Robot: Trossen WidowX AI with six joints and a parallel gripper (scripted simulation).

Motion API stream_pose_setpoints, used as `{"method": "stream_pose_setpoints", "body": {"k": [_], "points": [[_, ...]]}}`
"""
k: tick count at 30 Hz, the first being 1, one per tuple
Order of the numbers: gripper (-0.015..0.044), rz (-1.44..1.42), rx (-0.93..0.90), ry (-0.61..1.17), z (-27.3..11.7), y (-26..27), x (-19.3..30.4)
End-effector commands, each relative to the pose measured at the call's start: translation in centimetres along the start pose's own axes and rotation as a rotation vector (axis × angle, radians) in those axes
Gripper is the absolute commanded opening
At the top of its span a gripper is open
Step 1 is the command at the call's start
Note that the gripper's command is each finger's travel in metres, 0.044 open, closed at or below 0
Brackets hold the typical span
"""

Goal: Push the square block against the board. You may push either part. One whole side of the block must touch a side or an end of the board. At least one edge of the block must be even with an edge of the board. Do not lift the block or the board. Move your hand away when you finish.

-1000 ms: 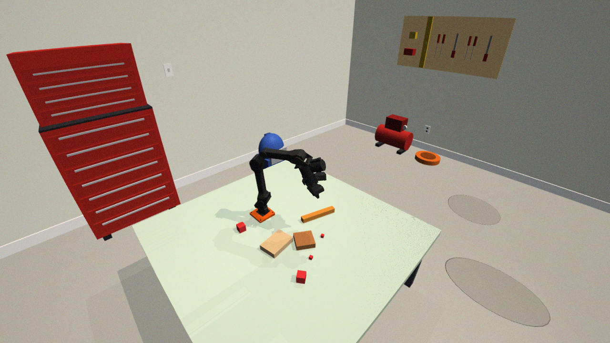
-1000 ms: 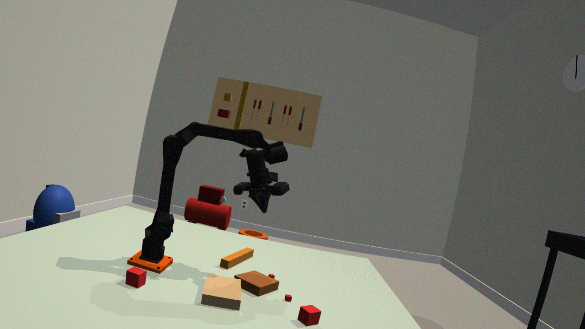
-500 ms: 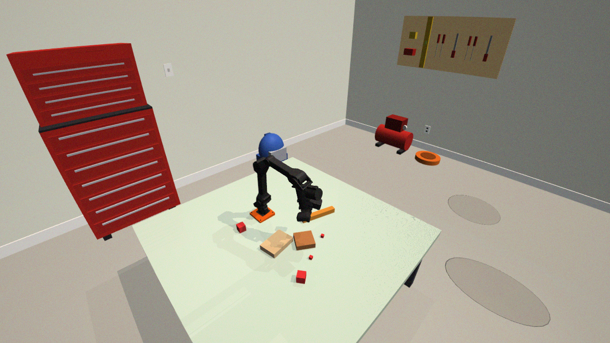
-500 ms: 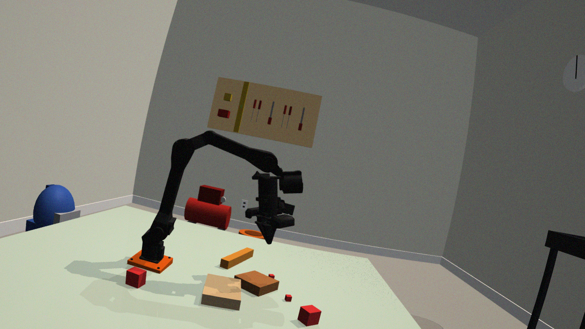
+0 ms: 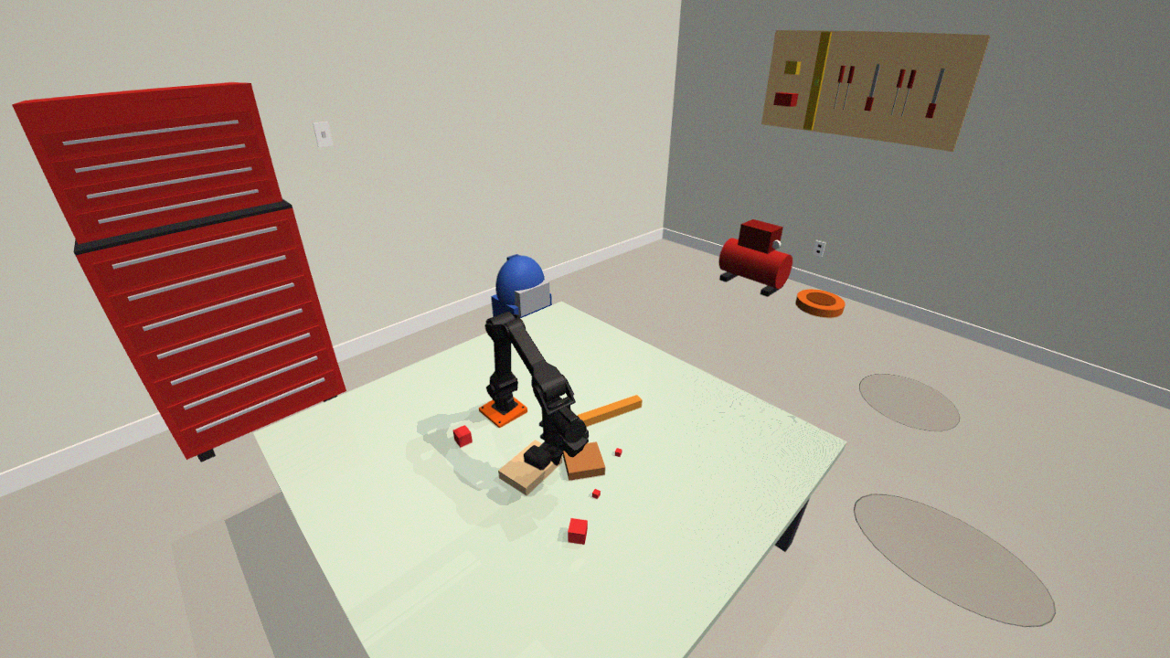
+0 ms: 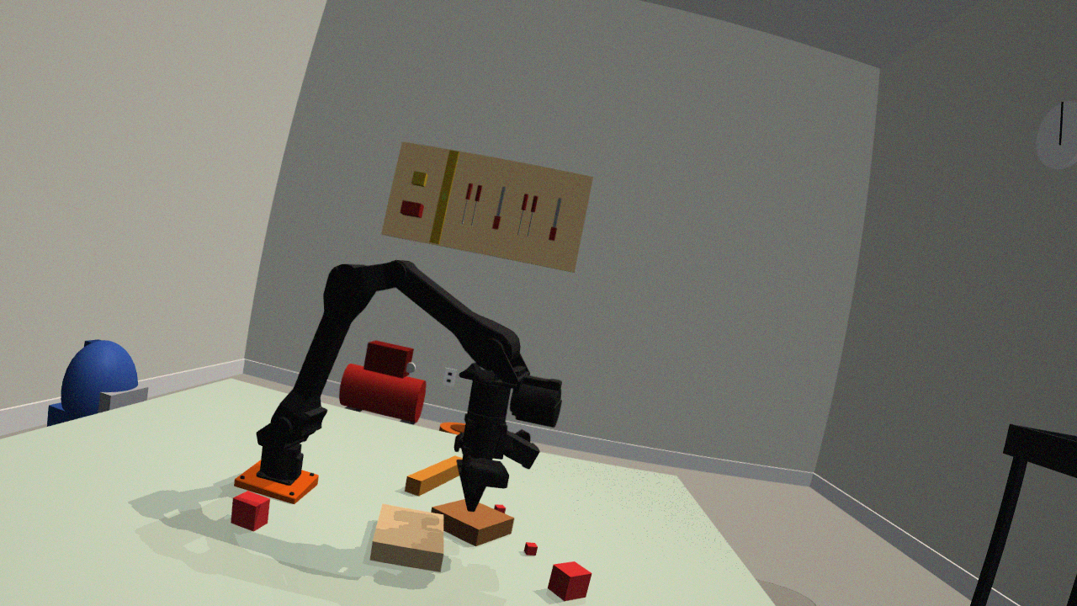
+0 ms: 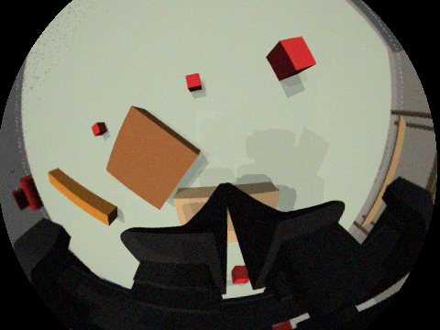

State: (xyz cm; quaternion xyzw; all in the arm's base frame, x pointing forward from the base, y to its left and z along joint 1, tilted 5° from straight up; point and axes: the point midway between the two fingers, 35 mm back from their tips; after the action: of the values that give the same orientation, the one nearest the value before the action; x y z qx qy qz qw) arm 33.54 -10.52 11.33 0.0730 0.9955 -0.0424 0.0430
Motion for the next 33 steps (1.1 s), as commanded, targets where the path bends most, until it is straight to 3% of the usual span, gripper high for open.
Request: {"method": "stream_pose_setpoints", "body": {"k": [1,4,9,33], "points": [[0.0000,0.051,0.002,0.028,1.0,-1.0,0.5],[0.0000,0.051,0.002,0.028,1.3,-1.0,0.5],[0.0000,0.051,0.003,0.028,6.5,-1.0,0.7],[0.0000,0.050,0.004,0.031,6.4,-1.7,3.4]]}}
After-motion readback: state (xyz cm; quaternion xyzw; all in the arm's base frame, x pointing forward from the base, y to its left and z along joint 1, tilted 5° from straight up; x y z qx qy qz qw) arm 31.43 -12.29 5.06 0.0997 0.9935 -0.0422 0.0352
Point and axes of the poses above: the point midway between the two fingers, 35 mm back from their tips, its own z axis out along the fingers, its own y axis across the jaws, x = y × z, and after that the axes turned 15 degrees about z, right-handed
